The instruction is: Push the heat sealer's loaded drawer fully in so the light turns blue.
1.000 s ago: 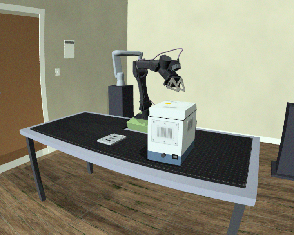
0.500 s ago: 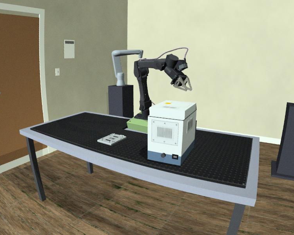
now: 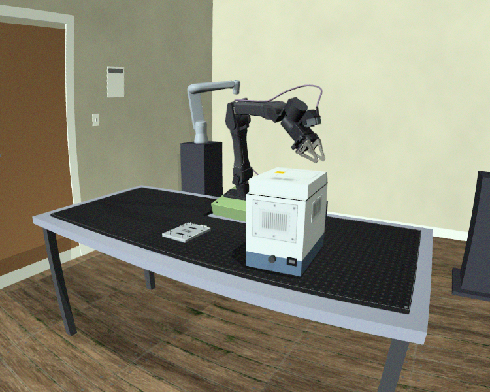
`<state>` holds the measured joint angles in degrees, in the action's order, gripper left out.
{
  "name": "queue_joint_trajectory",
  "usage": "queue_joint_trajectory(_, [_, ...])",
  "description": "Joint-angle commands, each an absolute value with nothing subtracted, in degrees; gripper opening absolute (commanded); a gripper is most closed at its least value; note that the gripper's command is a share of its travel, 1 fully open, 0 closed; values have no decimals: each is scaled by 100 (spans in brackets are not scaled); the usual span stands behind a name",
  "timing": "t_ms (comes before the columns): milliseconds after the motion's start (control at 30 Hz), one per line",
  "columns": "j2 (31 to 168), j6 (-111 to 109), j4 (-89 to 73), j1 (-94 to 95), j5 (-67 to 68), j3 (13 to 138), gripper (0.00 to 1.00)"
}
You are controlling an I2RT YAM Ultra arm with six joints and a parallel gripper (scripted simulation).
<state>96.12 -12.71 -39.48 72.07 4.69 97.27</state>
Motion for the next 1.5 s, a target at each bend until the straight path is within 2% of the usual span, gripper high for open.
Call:
queue_joint_trajectory(0, [9815,-1154,-4216,7345,329,10061,45])
queue_joint_trajectory(133, [10131,-1128,-4823,7381,130,10502,45])
queue_joint_trajectory(533, [9801,-869,-4031,7743,463,9407,45])
queue_joint_trajectory(700, [10400,-802,-5105,7762,205,10222,45])
queue_joint_trajectory(1000, [9946,-685,-4497,7912,375,9182,45])
queue_joint_trajectory(1133, [10458,-659,-5407,7923,127,9865,45])
queue_joint_trajectory(1300, [10054,-578,-4944,8017,187,9043,45])
queue_joint_trajectory(1467, [10513,-557,-5702,8028,50,9642,45])
